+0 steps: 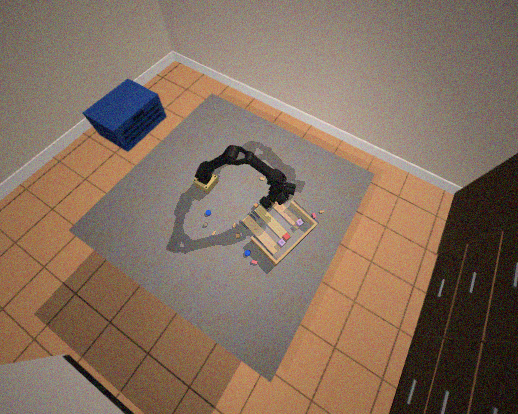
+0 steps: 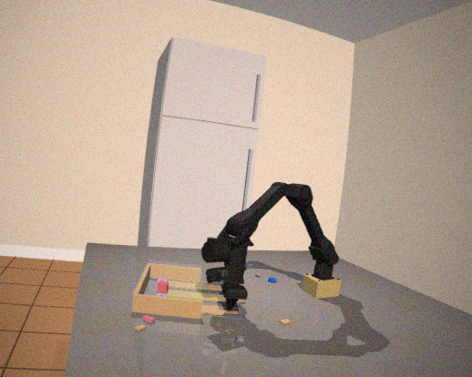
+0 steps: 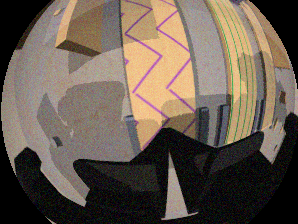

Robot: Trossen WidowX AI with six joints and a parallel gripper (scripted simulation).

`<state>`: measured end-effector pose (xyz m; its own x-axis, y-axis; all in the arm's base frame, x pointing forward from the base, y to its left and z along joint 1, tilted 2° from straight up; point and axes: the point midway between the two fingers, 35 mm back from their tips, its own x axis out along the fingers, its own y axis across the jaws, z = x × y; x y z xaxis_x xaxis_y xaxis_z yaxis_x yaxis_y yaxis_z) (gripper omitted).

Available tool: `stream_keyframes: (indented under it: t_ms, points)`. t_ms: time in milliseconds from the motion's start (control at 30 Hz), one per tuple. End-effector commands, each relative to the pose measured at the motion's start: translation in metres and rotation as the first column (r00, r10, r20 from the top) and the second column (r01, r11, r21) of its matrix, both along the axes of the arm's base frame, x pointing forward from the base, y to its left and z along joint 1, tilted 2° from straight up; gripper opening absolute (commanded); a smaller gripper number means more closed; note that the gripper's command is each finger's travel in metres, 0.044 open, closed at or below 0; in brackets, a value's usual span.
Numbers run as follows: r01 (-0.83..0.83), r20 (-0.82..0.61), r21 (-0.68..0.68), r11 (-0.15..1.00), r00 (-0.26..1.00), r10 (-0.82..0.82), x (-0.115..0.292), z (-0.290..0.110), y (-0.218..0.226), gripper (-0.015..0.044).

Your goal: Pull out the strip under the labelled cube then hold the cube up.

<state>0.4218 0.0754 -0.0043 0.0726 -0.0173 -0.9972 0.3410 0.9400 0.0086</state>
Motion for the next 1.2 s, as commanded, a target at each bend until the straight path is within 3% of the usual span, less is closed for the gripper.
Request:
stream_keyframes:
  t_ms: [0, 1167]
  points:
    - [0.000, -0.018, -0.002, 1.000, 1.000, 0.000, -0.011, -0.006, 0.004, 0.0000]
    - [0.000, -0.023, 0.000, 1.000, 1.000, 0.000, -0.060, -0.011, 0.023, 0.0000]
